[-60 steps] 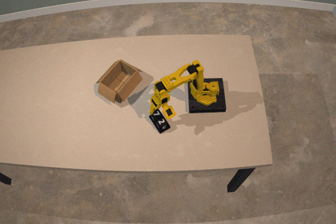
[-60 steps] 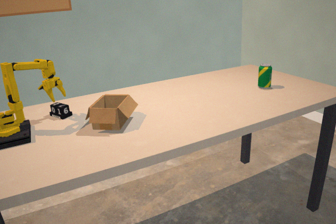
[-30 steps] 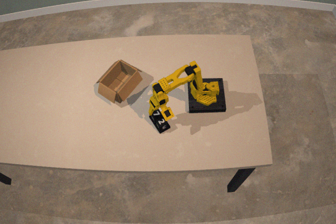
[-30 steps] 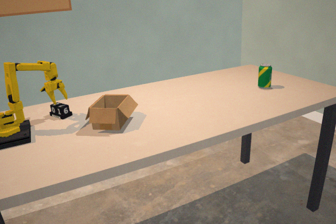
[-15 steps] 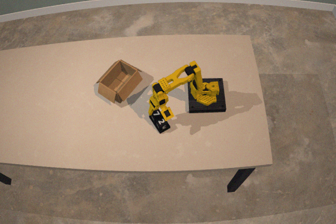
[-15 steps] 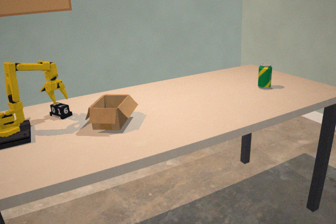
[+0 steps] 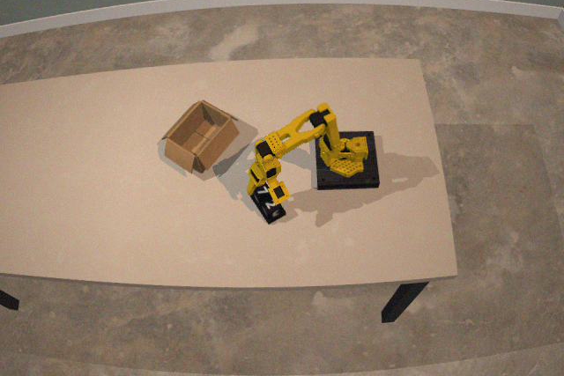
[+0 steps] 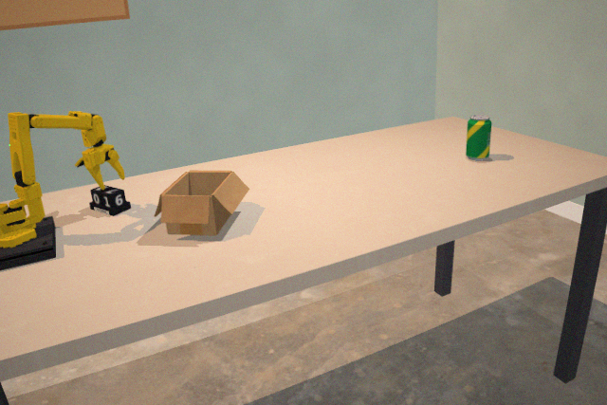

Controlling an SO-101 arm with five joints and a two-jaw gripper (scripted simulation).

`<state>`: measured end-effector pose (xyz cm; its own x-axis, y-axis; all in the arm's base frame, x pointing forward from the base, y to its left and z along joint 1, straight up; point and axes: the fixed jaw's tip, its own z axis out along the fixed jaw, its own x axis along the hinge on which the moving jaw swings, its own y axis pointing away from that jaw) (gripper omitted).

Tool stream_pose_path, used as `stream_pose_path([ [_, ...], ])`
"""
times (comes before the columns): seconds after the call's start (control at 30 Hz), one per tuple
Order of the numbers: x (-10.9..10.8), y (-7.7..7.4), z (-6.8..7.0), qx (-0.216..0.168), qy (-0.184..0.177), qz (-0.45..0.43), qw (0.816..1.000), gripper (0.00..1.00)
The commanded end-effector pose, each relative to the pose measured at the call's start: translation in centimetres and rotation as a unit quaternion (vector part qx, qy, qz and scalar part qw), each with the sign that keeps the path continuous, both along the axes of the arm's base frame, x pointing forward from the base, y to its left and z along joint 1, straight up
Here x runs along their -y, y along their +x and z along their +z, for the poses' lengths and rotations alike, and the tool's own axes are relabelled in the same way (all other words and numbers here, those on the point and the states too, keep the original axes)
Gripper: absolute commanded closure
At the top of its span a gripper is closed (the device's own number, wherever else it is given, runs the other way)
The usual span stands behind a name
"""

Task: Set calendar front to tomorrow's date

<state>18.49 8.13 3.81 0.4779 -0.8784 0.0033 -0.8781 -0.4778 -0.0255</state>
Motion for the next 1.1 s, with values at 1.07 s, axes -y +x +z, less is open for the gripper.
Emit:
stream_pose_path([
  [1.07,0.3,-0.4,-3.7,-0.012,-0.005,-0.008,1.000,0.65],
])
